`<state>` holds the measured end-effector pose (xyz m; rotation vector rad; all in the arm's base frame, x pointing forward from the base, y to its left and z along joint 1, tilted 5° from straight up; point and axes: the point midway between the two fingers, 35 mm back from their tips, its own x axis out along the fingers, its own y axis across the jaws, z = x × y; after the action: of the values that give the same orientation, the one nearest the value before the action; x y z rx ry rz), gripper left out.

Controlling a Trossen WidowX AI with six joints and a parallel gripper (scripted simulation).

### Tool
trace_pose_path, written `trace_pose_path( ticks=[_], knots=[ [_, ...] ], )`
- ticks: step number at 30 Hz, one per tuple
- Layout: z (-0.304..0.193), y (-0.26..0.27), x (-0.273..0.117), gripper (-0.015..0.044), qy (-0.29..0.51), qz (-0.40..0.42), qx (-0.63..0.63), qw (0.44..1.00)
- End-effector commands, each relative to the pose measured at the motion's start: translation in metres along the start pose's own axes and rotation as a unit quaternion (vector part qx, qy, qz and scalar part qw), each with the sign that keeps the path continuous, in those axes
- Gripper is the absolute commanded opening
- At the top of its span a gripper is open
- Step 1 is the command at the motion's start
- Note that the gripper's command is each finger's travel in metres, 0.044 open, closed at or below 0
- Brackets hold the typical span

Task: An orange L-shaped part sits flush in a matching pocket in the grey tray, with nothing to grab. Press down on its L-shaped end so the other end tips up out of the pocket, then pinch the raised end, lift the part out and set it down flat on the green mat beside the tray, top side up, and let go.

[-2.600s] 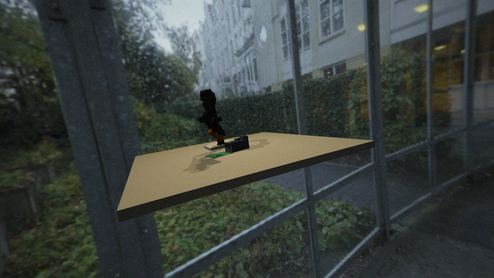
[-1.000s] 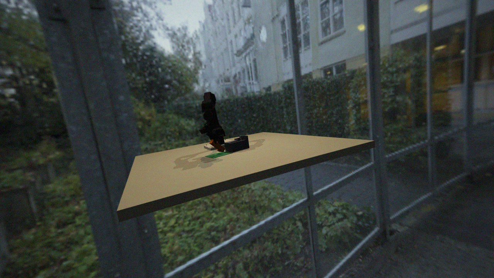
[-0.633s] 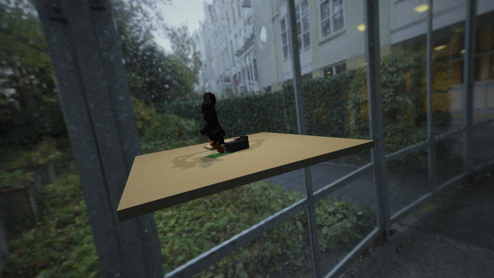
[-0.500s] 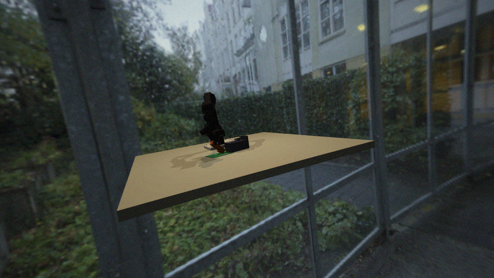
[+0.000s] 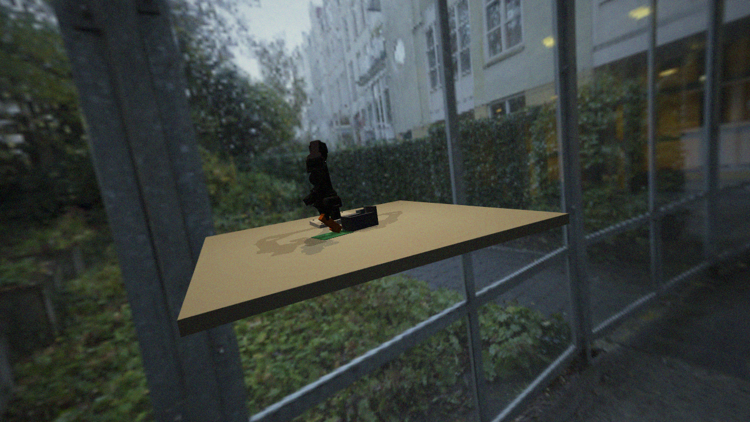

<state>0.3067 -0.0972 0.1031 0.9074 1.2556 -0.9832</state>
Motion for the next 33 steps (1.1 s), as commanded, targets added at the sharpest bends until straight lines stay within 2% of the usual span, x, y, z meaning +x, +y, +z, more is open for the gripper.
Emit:
trace_pose_path(
  ticks=[1,8,13,18,33],
  knots=[
    [0.000,0.000,0.000,0.0079,0.000,0.000,0.000,1.000],
    [0.000,0.000,-0.002,0.0263,0.000,0.000,0.000,1.000],
    [0.002,0.003,-0.040,0.0394,0.001,0.000,-0.001,1.000],
    [0.000,0.000,-0.086,0.0400,0.002,0.000,-0.002,1.000],
    [0.002,0.001,-0.084,0.0400,-0.003,0.006,-0.003,1.000]
  ],
)
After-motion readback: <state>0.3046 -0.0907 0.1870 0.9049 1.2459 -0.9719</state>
